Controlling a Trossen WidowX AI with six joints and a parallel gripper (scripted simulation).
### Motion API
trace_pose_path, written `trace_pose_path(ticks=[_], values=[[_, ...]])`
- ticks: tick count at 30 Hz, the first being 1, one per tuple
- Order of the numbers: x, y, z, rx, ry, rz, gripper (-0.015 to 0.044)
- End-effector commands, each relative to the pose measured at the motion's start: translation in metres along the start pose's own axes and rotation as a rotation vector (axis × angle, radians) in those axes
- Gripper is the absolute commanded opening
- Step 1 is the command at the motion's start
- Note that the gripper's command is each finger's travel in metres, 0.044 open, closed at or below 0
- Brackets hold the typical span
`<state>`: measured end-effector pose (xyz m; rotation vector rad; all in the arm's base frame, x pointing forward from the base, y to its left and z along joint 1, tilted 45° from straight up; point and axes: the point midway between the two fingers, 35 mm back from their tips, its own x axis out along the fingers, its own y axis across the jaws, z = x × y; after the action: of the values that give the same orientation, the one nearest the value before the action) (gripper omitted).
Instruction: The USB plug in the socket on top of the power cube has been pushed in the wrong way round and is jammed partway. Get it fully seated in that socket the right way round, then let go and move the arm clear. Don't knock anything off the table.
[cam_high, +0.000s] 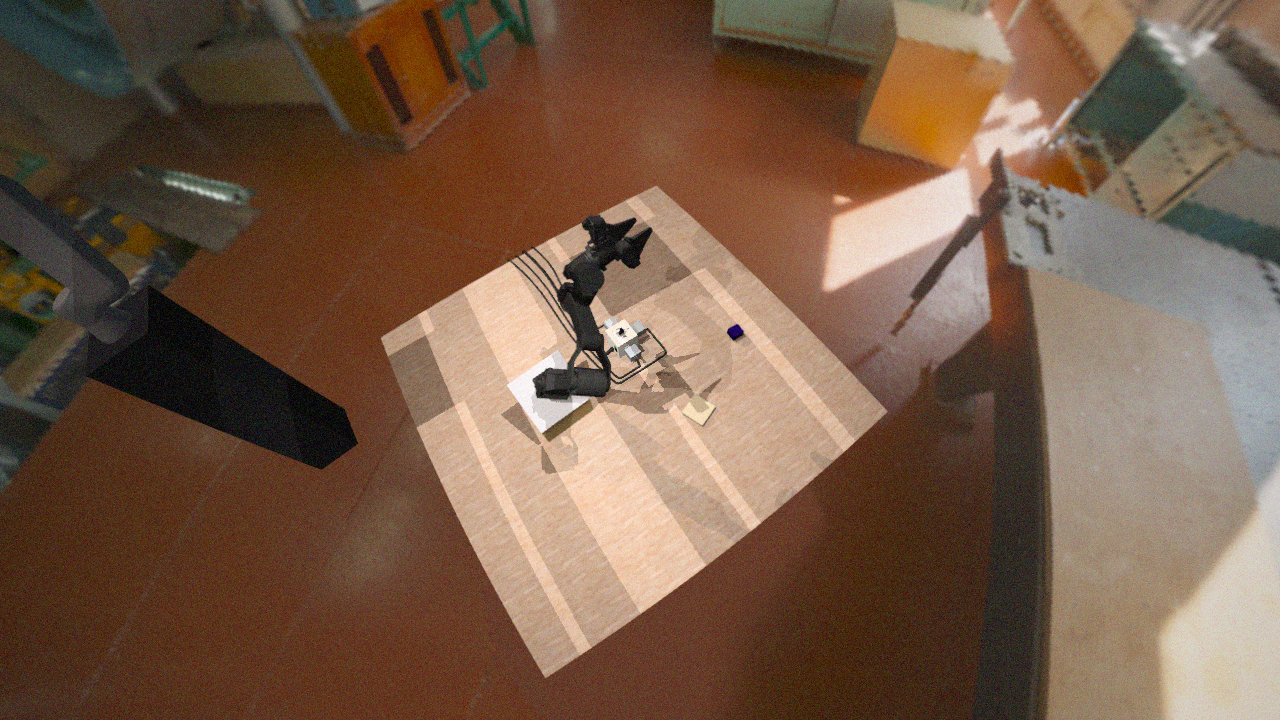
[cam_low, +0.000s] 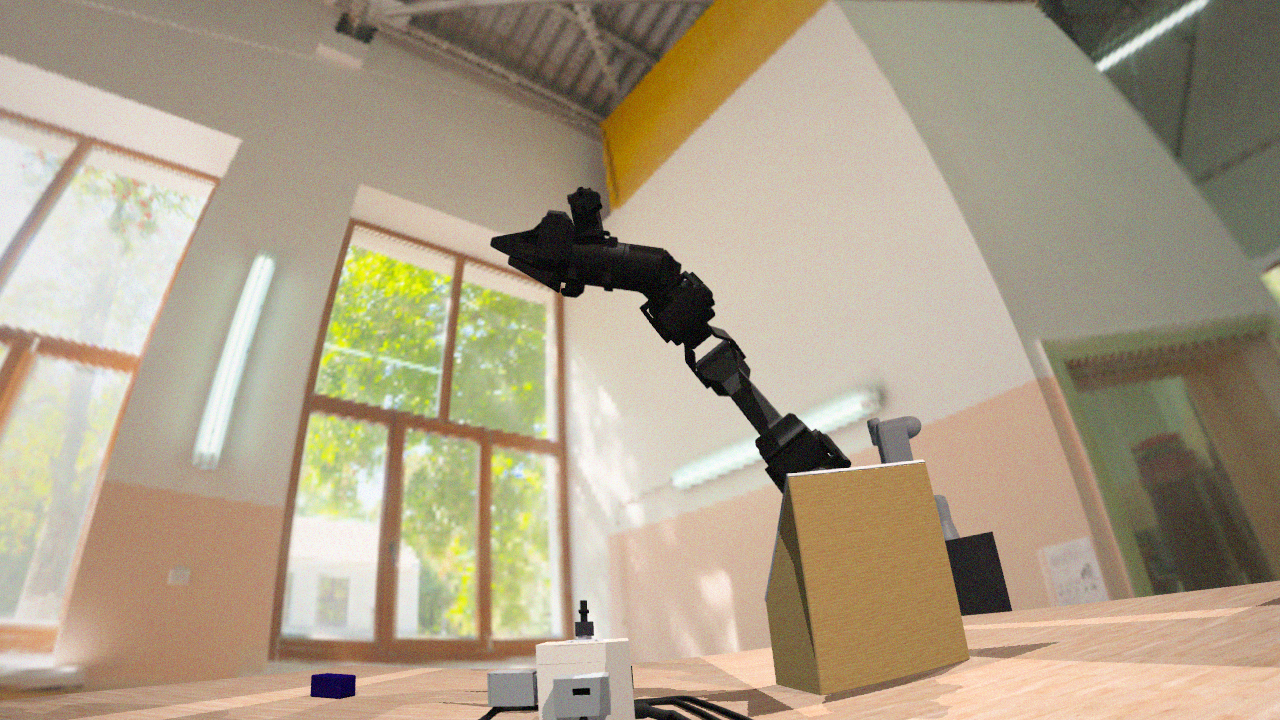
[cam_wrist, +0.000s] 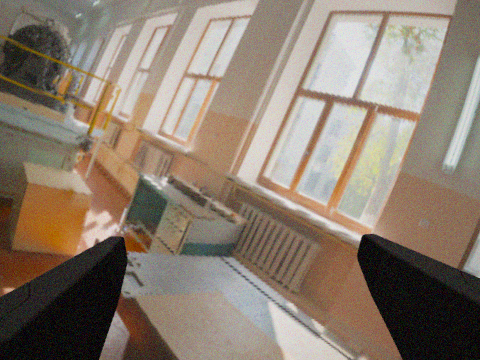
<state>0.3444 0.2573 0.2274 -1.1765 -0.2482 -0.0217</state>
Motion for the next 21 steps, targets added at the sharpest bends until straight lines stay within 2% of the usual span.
trace_pose_path(ticks=[1,2,9,21], values=[[0.001,0.003,-0.001,-0.008,0.005,0.010,0.0426],[0.005,0.011,-0.006,-0.032,0.021,0.040,0.0440],[0.022,0.106,-0.082,-0.300,0.243,0.432,0.0440],[-0.017,0.164,-0.185,-0.542,0.536,0.877,0.0440]])
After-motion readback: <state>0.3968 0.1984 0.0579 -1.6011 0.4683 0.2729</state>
